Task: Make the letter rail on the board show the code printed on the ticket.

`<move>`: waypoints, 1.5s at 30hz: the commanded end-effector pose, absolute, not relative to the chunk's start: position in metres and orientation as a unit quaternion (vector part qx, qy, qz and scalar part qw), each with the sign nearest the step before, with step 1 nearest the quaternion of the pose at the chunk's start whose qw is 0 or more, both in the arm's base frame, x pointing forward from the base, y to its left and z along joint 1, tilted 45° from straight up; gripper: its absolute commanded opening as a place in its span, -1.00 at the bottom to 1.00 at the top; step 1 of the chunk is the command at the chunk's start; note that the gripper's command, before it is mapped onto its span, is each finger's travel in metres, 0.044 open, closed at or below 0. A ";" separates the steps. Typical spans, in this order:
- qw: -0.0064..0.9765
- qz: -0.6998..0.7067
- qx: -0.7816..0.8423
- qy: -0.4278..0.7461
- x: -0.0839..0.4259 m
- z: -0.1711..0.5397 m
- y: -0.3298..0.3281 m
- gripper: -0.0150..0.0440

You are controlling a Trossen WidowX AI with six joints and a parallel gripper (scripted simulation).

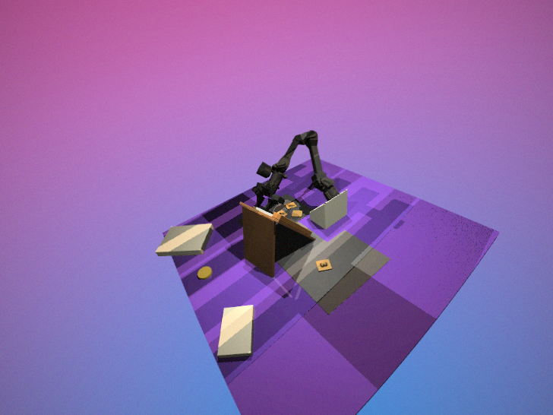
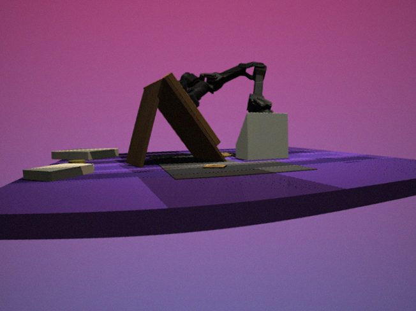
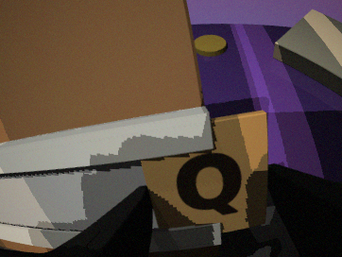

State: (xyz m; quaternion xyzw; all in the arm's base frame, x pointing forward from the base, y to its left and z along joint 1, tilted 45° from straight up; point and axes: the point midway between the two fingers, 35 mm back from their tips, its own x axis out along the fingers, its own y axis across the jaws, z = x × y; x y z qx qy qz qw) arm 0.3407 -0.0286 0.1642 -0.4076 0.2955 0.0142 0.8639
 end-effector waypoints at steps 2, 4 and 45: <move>0.864 0.011 -0.406 0.297 0.339 0.161 -0.028 -0.49; 0.864 0.011 -0.406 0.297 0.339 0.161 -0.027 -0.49; 0.864 0.012 -0.406 0.297 0.335 0.147 -0.013 -0.49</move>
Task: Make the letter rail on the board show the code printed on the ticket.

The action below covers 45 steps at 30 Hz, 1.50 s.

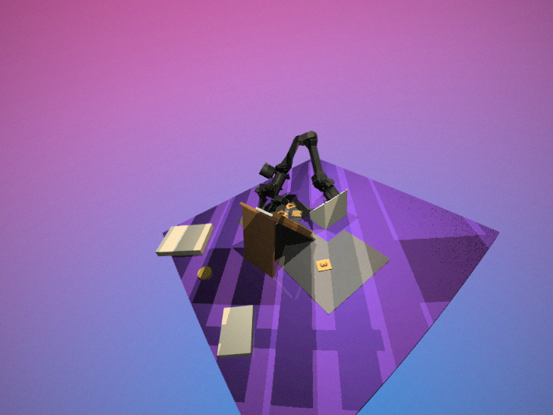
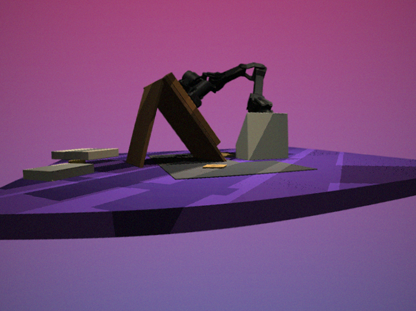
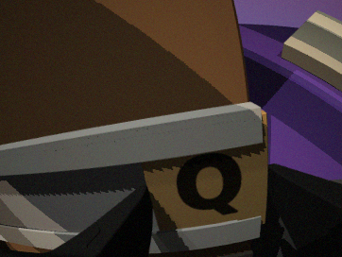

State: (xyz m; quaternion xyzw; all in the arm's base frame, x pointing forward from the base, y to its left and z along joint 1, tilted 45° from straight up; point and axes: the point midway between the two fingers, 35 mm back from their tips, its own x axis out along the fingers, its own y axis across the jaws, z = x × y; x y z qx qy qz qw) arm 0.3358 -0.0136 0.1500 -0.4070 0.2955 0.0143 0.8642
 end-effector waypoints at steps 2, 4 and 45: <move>0.864 0.012 -0.406 0.297 0.334 0.146 -0.012 -0.49; 0.864 0.012 -0.406 0.297 0.334 0.145 -0.011 -0.49; 0.864 0.012 -0.405 0.298 0.326 0.123 0.008 -0.49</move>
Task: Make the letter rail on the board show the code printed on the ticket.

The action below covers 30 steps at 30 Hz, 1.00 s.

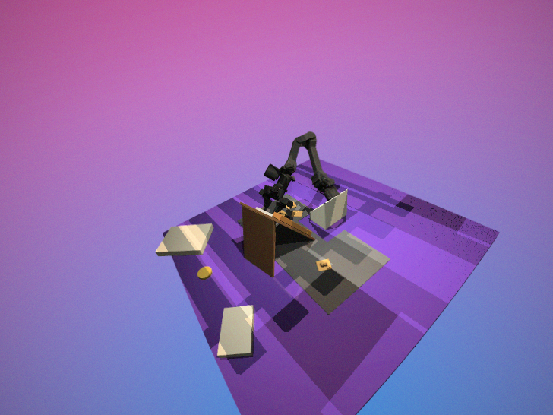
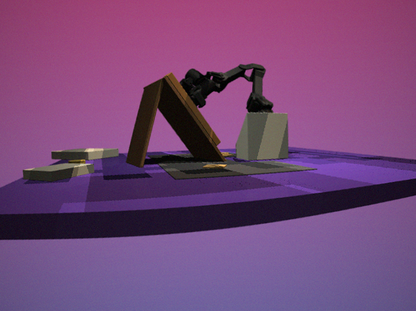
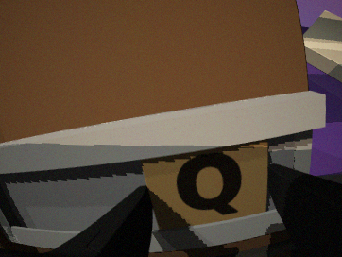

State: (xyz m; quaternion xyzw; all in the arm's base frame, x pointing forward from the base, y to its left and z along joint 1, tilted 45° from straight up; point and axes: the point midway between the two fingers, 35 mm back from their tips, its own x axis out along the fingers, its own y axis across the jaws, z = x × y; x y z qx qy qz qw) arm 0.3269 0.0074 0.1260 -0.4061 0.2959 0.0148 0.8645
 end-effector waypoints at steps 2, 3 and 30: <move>0.864 0.012 -0.405 0.298 0.325 0.122 0.009 -0.49; 0.864 0.012 -0.405 0.298 0.325 0.122 0.010 -0.49; 0.865 0.013 -0.405 0.298 0.321 0.109 0.022 -0.49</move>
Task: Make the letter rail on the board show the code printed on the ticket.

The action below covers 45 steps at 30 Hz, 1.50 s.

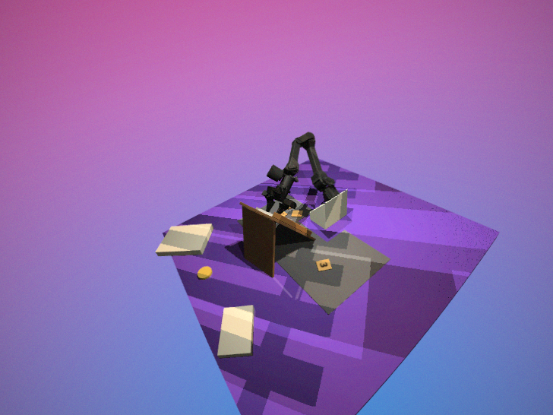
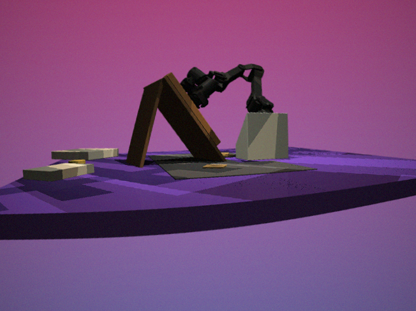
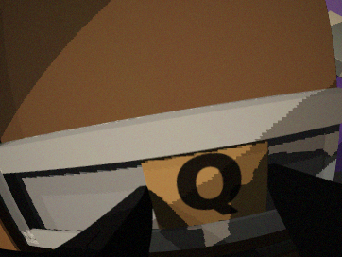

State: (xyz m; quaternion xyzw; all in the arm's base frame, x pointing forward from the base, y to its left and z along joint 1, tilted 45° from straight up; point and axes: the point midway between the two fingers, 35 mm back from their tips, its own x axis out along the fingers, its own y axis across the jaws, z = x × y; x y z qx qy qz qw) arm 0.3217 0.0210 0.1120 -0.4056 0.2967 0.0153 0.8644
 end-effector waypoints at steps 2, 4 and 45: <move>0.865 0.013 -0.404 0.298 0.320 0.109 0.023 -0.49; 0.865 0.013 -0.404 0.298 0.320 0.108 0.024 -0.49; 0.865 0.013 -0.404 0.298 0.313 0.089 0.042 -0.49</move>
